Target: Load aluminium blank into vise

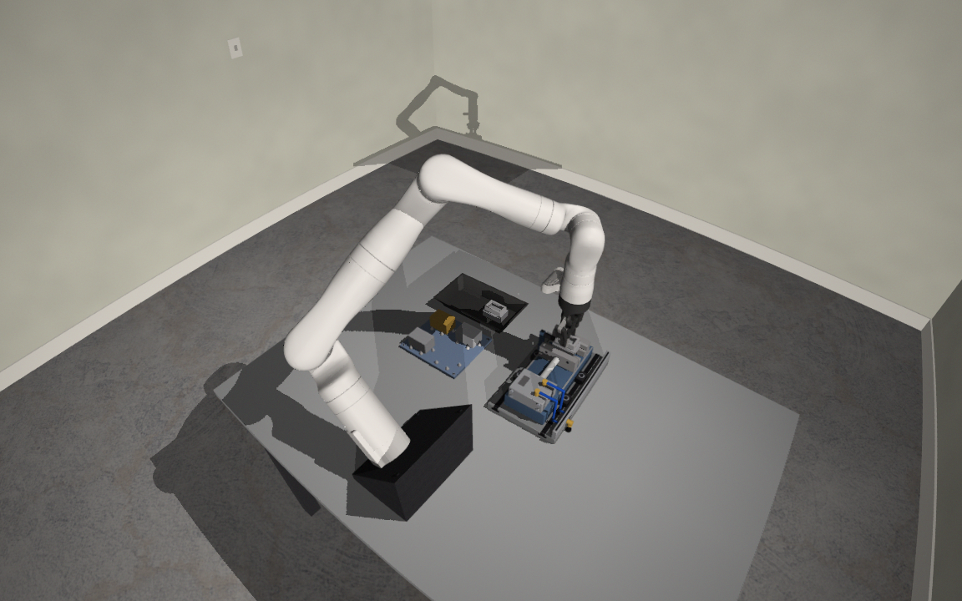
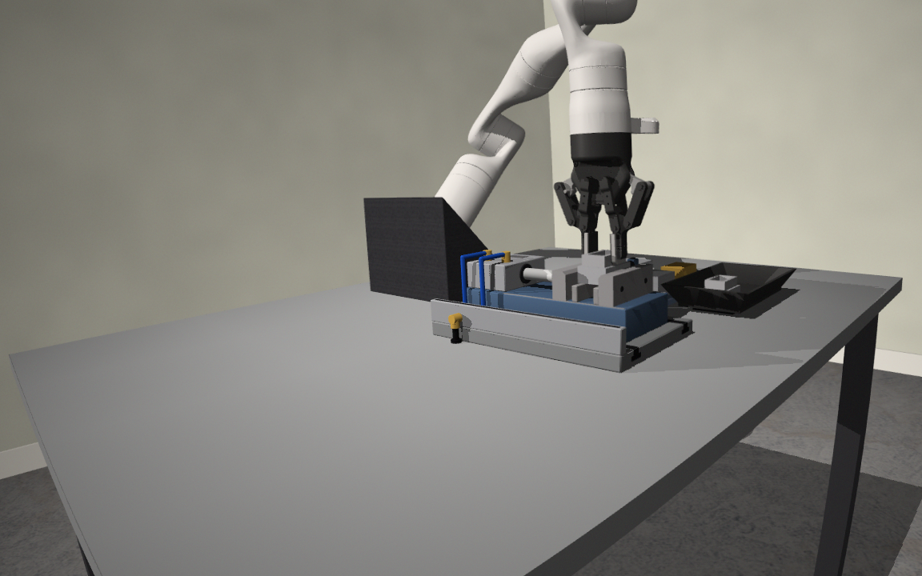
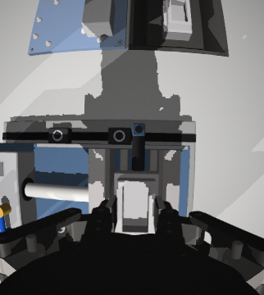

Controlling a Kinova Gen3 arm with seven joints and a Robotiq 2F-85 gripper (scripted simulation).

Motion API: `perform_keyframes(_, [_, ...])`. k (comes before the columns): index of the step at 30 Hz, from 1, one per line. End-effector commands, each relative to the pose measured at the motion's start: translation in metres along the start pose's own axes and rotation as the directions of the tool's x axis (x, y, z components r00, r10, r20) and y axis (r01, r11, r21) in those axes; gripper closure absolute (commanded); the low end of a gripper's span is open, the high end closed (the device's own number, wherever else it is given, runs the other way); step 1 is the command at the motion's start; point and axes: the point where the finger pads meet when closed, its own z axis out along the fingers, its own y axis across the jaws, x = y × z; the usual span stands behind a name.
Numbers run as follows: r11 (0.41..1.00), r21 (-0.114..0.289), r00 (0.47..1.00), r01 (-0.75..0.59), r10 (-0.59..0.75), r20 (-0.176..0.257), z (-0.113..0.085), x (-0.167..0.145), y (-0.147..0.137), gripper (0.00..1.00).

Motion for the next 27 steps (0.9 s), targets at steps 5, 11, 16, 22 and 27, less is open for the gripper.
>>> perform_keyframes(5, [1.000,-0.001,1.000,0.000,0.000,0.001,-0.003,0.000,0.000,1.00])
perform_keyframes(11, [1.000,-0.001,1.000,0.000,0.000,0.001,-0.009,0.000,0.000,1.00])
perform_keyframes(16, [1.000,-0.001,1.000,0.000,0.000,0.001,-0.017,0.000,0.000,1.00])
perform_keyframes(22, [1.000,-0.001,1.000,0.000,0.000,0.001,-0.027,0.000,0.000,1.00])
perform_keyframes(27, [1.000,-0.001,1.000,0.000,0.000,0.001,-0.034,0.000,0.000,1.00])
